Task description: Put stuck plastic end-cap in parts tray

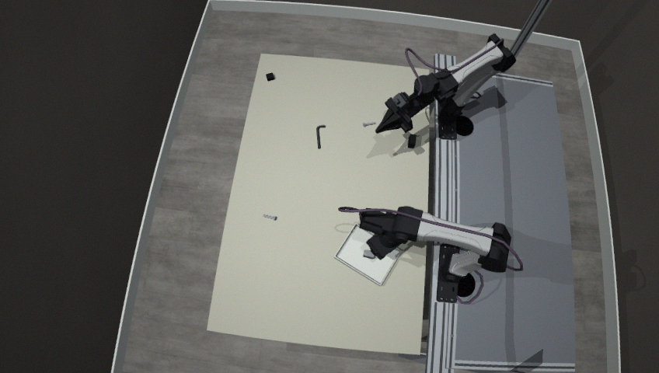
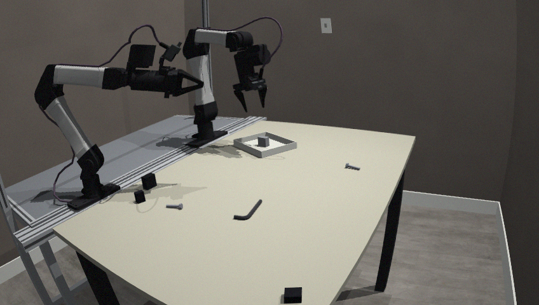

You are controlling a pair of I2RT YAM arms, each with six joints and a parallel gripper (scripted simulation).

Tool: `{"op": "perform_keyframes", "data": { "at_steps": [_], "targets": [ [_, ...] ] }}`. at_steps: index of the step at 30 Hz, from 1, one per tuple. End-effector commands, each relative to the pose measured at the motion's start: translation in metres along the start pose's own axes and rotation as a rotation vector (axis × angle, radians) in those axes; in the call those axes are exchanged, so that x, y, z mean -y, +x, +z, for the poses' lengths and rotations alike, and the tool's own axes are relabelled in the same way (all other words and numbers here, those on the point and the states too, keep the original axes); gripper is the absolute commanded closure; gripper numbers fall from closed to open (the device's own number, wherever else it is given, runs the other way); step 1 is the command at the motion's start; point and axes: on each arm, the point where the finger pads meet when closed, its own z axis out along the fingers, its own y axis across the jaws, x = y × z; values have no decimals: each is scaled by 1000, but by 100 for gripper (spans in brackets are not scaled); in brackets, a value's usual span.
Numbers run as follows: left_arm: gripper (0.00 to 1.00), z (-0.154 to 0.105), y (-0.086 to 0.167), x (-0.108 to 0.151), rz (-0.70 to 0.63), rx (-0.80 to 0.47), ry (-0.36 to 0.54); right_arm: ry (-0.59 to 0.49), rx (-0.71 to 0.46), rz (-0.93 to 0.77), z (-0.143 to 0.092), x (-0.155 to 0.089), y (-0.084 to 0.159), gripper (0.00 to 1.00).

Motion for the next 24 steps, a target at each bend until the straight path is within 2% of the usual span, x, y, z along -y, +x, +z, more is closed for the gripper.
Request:
{"op": "perform_keyframes", "data": {
  "at_steps": [1, 8, 10, 13, 18, 24],
  "targets": [
    [40, -14, -4, -10, -266, 155, -46, 156, 78, -30, -9, 49, -43, 100],
    [40, -26, 9, -12, -505, 266, -60, 447, 190, -60, -52, 144, -96, 100],
    [40, -26, 9, -12, -505, 266, -60, 447, 190, -60, -52, 144, -96, 100],
    [40, -28, 14, -12, -540, 282, -70, 545, 225, -71, -73, 173, -112, 100],
    [40, -23, 18, -10, -527, 252, -63, 649, 258, -82, -99, 202, -127, 100],
    [40, -23, 18, -11, -527, 249, -68, 675, 271, -75, -107, 209, -132, 100]
  ]
}}
